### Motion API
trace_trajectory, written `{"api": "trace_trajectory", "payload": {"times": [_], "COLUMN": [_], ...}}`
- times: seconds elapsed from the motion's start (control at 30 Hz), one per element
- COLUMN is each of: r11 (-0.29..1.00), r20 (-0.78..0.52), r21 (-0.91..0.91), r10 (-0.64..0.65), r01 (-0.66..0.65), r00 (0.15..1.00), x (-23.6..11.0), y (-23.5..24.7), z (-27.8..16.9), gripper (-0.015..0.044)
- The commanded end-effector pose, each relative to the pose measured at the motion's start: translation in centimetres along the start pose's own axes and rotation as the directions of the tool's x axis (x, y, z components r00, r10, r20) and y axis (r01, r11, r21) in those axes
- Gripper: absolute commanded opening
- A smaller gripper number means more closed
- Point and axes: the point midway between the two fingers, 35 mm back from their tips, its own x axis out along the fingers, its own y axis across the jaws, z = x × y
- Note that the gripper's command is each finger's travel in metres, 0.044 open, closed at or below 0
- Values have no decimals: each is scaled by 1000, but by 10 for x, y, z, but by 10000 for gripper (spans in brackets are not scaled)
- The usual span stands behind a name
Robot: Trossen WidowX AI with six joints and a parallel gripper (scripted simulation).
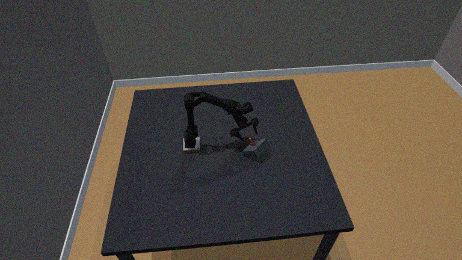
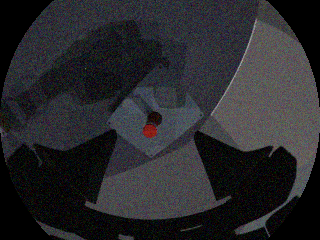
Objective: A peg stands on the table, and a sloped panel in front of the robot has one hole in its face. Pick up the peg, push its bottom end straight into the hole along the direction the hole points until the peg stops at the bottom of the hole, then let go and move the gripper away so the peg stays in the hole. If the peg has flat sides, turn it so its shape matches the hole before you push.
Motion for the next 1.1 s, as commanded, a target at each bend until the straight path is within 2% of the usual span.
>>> {"api": "trace_trajectory", "payload": {"times": [0.0, 0.67, 1.07], "r11": [1000, 1000, 1000], "r20": [-2, -1, 0], "r21": [6, -1, -2], "r10": [-7, 0, 1], "r01": [7, 0, -1], "r00": [1000, 1000, 1000], "x": [-12, -57, -71], "y": [-2, -1, 1], "z": [0, 3, 4], "gripper": [440, 440, 440]}}
